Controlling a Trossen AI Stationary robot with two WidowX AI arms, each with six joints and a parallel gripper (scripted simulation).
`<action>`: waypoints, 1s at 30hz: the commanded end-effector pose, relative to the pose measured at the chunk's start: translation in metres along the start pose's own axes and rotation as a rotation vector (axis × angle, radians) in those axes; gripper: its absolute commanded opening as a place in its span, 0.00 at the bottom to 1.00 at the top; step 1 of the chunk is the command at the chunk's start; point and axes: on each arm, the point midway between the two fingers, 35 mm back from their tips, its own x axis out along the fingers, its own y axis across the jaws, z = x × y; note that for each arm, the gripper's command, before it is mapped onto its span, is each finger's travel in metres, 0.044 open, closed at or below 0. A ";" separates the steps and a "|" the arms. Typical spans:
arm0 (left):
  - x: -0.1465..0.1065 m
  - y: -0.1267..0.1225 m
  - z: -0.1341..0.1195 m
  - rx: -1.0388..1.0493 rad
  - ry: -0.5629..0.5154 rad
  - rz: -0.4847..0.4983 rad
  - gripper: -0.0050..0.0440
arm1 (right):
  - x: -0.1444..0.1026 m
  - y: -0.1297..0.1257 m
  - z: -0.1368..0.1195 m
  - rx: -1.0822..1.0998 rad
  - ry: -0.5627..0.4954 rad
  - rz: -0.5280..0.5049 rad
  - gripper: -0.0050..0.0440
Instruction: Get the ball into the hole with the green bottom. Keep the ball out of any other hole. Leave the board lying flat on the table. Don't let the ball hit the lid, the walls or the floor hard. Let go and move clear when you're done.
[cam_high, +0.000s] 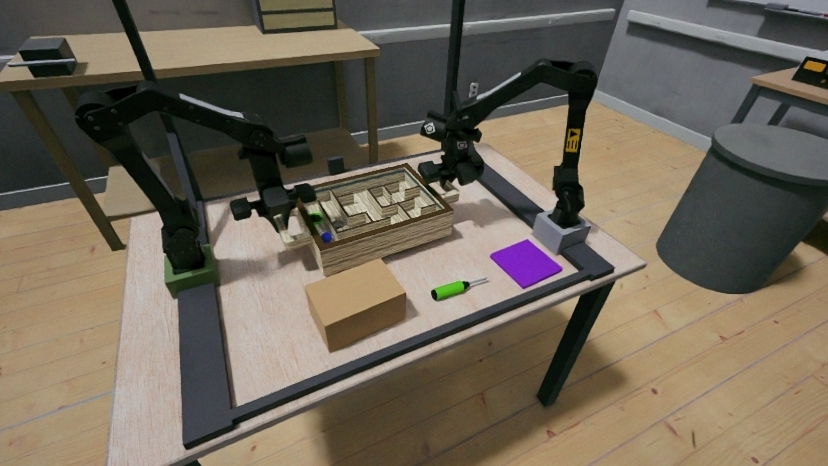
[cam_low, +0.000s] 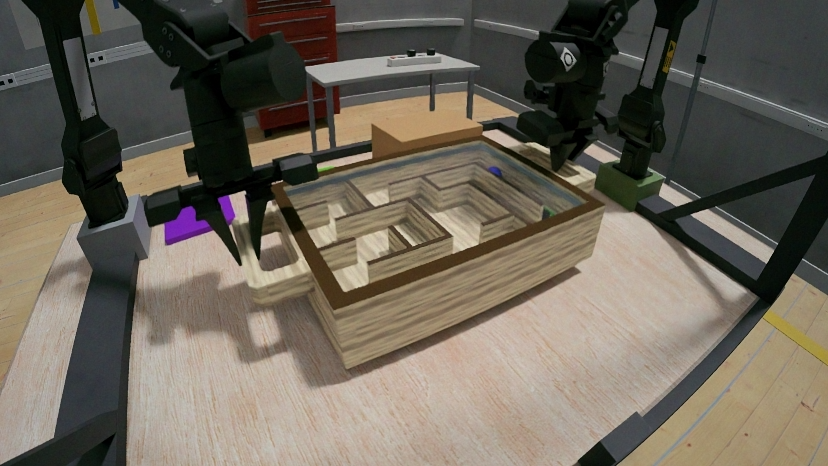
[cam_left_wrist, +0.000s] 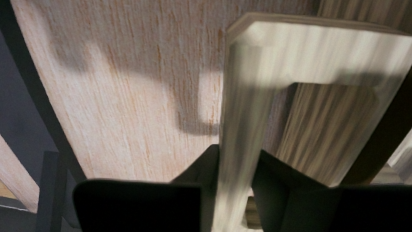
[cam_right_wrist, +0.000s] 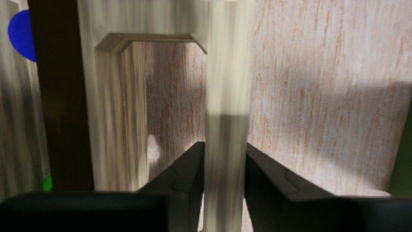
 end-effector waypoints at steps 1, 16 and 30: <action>-0.012 -0.003 -0.019 0.016 0.016 -0.018 0.00 | -0.011 0.004 -0.001 0.003 -0.044 0.040 0.00; -0.012 0.004 -0.012 0.023 0.052 -0.015 0.00 | -0.014 0.007 0.001 0.000 0.003 0.040 0.00; -0.018 -0.003 -0.021 0.025 0.050 -0.028 0.00 | -0.010 0.003 -0.001 -0.001 -0.017 0.033 0.00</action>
